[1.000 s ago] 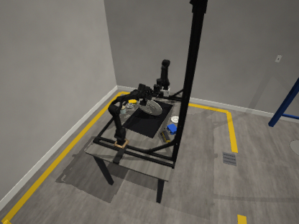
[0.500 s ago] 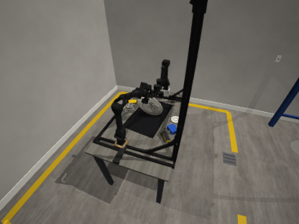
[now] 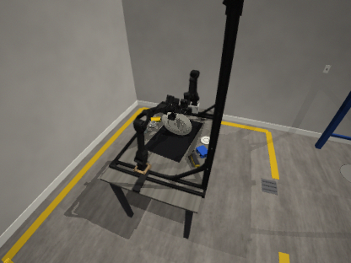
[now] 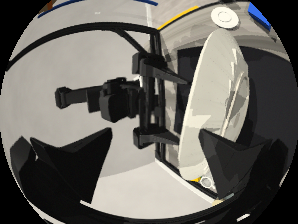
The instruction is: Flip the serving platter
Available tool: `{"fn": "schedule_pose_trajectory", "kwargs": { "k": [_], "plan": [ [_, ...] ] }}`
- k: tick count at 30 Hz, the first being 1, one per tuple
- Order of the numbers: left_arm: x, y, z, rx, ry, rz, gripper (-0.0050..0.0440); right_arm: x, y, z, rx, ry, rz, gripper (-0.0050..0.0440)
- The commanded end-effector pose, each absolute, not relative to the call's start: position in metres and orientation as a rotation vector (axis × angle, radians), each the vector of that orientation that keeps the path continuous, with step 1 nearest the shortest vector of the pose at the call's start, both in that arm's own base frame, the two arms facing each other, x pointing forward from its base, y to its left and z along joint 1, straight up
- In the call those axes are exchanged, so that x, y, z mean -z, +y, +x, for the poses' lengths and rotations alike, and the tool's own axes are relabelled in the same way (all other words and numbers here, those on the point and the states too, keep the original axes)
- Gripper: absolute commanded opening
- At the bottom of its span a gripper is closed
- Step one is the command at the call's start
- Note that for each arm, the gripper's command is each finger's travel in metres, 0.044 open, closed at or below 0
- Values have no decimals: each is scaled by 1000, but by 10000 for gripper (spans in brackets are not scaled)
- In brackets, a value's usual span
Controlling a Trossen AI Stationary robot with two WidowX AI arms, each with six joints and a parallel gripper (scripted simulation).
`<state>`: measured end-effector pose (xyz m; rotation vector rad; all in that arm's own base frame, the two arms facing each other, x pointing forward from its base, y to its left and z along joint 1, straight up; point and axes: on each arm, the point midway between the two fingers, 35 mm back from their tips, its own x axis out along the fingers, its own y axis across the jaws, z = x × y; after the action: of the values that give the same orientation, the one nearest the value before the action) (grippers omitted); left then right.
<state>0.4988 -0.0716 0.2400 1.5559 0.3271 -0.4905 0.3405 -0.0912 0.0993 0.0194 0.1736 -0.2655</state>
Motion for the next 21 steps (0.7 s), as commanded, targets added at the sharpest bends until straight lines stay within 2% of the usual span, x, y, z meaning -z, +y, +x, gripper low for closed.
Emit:
{"fn": "schedule_pose_trajectory", "kwargs": {
  "k": [1, 21],
  "plan": [
    [-235, -73, 510, 502, 334, 1558, 440, -99, -91, 340, 266, 174, 23, 440],
    [-232, -75, 525, 502, 334, 1558, 440, -99, -91, 340, 266, 174, 23, 440]
  ]
}}
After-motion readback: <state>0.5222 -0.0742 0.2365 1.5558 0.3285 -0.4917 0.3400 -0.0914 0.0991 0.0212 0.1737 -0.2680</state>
